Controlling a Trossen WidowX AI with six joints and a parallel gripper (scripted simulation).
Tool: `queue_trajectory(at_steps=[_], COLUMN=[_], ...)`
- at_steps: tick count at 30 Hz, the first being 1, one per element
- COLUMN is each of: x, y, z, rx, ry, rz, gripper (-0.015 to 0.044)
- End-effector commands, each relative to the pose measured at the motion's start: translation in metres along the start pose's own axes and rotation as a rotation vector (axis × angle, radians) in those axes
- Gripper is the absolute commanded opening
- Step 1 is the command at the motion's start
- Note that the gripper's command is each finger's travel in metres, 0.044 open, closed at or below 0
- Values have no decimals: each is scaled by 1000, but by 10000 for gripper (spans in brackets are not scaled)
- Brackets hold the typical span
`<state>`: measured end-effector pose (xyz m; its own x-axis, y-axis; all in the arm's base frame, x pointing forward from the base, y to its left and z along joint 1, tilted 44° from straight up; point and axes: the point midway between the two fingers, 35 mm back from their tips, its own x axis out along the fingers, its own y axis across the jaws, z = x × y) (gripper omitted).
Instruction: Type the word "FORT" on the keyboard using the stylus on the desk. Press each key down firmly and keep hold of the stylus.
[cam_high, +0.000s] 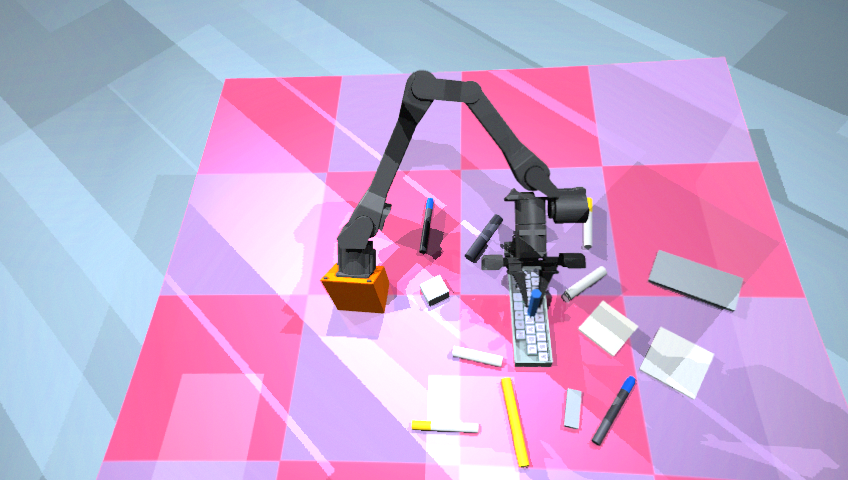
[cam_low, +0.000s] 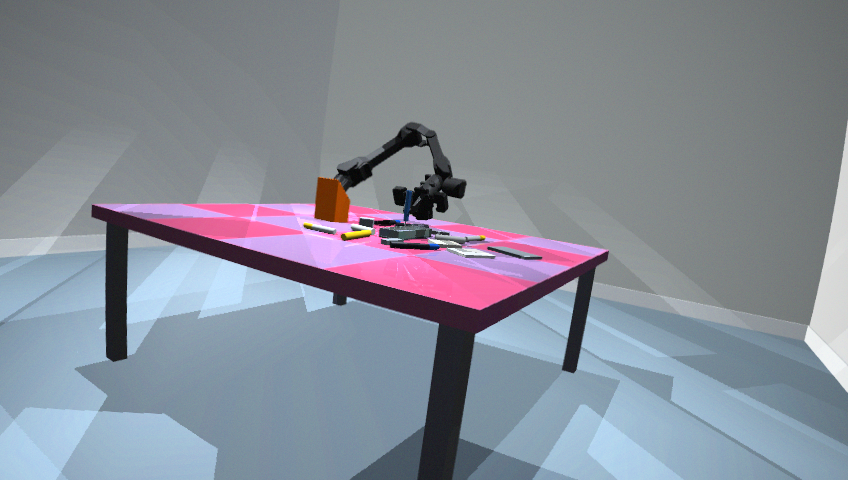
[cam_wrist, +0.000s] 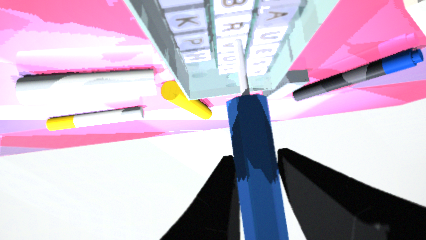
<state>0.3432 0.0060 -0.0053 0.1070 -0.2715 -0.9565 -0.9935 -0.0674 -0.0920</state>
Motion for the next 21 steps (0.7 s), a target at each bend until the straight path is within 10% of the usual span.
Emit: queue_trajectory(at_steps=[1, 21], x=[2, 5], y=[1, 1], z=[2, 7], rx=[1, 1], ry=[-1, -1], rz=[4, 4], gripper=[81, 81])
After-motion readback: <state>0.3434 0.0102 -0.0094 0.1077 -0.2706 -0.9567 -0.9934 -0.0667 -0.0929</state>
